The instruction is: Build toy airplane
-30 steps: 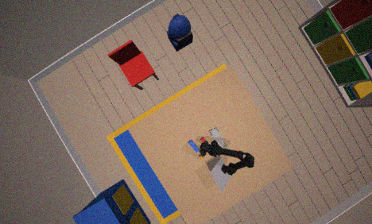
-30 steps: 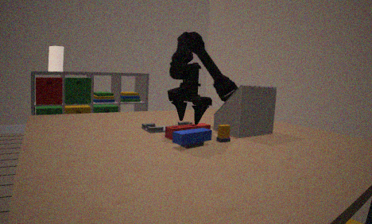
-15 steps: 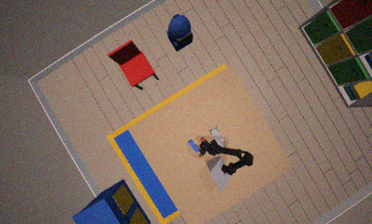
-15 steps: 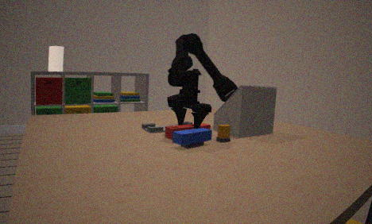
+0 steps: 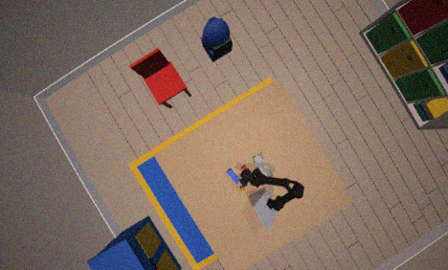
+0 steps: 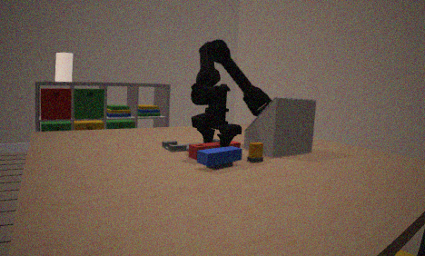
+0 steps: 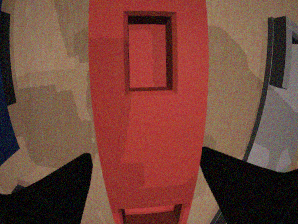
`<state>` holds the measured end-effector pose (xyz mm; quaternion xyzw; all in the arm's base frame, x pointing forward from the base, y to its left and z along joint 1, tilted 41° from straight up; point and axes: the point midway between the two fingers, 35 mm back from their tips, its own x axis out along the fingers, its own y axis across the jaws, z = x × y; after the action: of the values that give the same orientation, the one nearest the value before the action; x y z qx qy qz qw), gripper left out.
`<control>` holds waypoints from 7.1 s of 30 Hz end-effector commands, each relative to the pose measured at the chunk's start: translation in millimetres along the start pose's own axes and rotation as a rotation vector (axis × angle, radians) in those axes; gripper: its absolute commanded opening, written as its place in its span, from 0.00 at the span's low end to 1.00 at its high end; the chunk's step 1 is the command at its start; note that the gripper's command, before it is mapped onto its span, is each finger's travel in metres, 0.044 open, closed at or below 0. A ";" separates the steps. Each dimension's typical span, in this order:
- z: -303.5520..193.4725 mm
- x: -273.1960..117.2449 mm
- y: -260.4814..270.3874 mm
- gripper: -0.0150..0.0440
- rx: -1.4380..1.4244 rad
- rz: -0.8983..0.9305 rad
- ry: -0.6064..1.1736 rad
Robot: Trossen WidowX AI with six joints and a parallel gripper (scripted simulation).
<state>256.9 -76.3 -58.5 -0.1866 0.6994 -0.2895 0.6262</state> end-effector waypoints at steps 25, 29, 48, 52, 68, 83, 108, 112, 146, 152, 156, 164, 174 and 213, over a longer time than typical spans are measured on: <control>4.6 -29.8 3.1 0.25 -0.011 0.000 0.003; 5.9 -41.7 3.8 0.25 -0.011 0.001 0.003; 4.0 -100.7 3.9 0.25 -0.012 0.002 0.004; 2.0 -113.4 3.1 0.25 -0.012 0.001 0.005; 3.4 -118.7 -16.5 0.25 0.007 0.009 0.004; 7.1 -97.2 -59.6 0.25 0.054 0.017 0.001; -6.1 -62.7 -129.7 0.25 0.138 -0.010 0.005; -7.4 -61.0 -133.2 0.25 0.140 -0.012 0.005; -6.8 -53.7 -133.5 0.59 0.140 -0.012 0.005; -6.6 -44.0 -133.9 0.59 0.140 -0.012 0.005; -6.6 -37.6 -134.2 0.59 0.140 -0.012 0.005; -7.2 -25.0 -135.0 0.59 0.141 -0.014 0.005; -7.4 -21.2 -135.4 0.59 0.141 -0.014 0.005; -2.3 -48.0 -133.5 1.00 0.146 -0.004 0.001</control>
<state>238.8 -160.5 49.0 -0.1432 0.6816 -0.3423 0.6307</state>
